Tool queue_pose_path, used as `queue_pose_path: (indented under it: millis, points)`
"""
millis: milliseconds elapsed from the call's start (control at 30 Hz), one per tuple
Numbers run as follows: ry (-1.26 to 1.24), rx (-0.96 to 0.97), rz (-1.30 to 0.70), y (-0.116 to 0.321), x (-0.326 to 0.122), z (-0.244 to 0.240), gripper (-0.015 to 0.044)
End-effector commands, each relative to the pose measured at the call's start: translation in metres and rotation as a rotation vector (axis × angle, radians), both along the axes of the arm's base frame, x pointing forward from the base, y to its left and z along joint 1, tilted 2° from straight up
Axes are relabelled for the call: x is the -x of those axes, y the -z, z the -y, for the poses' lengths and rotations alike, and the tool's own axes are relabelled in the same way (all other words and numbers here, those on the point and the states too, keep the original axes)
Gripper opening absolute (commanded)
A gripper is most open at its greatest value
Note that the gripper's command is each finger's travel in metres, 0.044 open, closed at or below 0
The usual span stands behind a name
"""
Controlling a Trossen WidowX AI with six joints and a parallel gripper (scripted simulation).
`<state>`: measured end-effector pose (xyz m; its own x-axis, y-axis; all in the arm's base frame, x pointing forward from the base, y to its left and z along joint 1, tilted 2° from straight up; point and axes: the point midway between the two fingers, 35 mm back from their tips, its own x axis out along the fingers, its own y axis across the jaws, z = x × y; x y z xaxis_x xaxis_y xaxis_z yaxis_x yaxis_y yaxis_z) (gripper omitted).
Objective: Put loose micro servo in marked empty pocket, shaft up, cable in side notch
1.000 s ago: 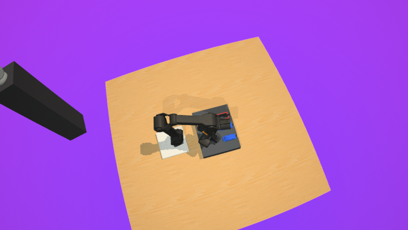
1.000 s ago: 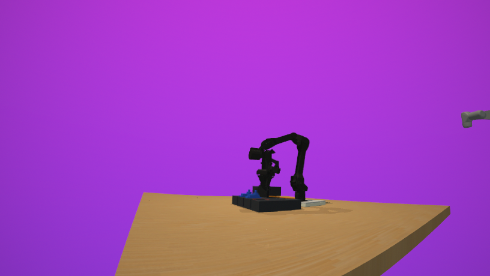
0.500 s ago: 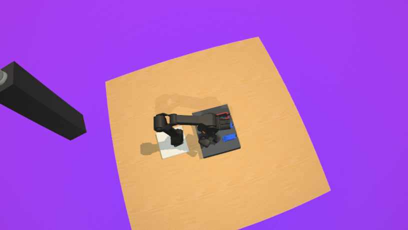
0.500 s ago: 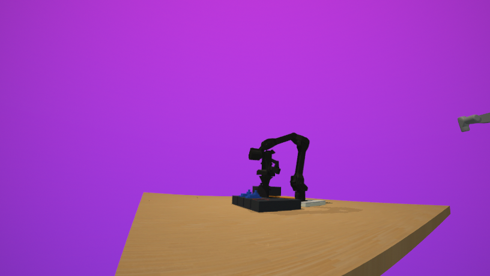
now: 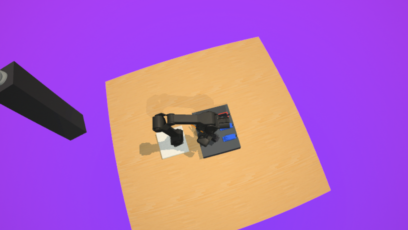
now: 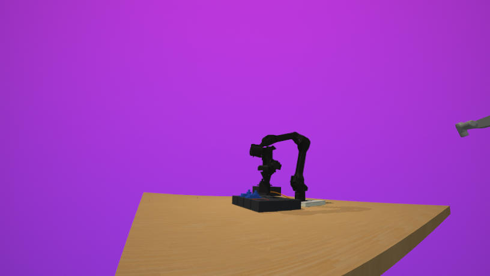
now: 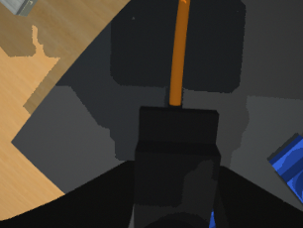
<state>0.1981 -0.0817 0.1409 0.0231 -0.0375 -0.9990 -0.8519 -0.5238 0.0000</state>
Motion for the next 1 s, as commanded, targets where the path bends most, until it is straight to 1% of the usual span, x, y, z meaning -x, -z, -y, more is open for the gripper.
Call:
queue_pose_path:
  millis: [0, 200, 567, 967]
  points:
    - [-0.003, 0.002, 0.009, -0.006, 0.001, -0.001, 0.0000]
    - [-0.003, 0.002, 0.009, -0.005, 0.003, -0.001, 0.0000]
    - [-0.003, 0.002, 0.011, -0.006, -0.016, 0.000, 0.0000]
    - [-0.003, -0.003, 0.012, -0.005, -0.024, -0.041, 0.0000]
